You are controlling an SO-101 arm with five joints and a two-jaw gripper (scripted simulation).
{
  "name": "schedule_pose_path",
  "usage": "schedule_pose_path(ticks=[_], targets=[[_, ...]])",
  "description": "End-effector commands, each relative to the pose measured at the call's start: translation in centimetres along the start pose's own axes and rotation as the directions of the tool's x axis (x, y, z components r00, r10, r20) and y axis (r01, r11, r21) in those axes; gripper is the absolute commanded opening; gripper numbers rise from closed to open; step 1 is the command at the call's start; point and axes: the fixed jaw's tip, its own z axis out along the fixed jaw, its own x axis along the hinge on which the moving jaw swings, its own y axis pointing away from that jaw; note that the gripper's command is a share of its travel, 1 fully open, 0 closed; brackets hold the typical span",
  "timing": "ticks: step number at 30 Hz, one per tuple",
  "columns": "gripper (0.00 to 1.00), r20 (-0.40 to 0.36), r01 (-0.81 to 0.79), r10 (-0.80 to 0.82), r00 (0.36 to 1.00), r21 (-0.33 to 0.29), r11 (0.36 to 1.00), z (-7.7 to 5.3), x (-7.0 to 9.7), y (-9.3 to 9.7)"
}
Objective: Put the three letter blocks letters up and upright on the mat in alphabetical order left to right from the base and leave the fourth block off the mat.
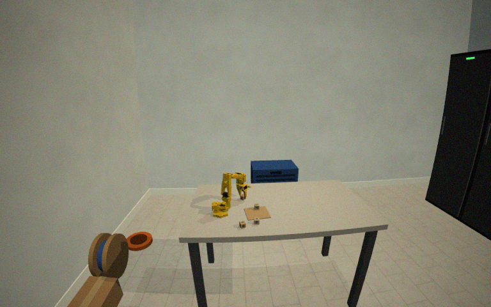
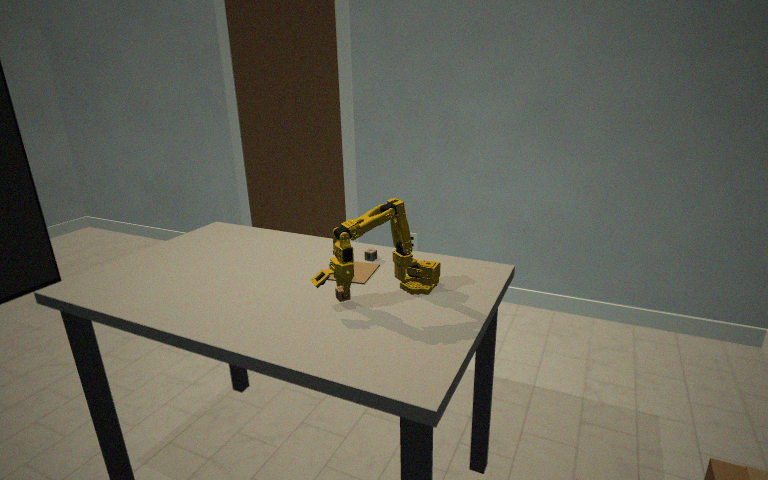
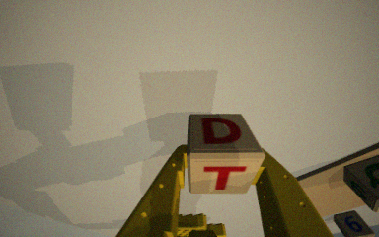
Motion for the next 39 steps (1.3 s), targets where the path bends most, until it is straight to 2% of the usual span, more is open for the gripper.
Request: schedule_pose_path(ticks=[1,28,39], targets=[[0.00,0.122,0.000,0.001,0.993,-0.007,1.000,-1.65,-1.59,0.22],[0.00,0.122,0.000,0.001,0.993,-0.007,1.000,-1.01,-1.66,0.23],[0.17,0.122,0.000,0.001,0.993,-0.007,1.000,-1.01,-1.66,0.23]])
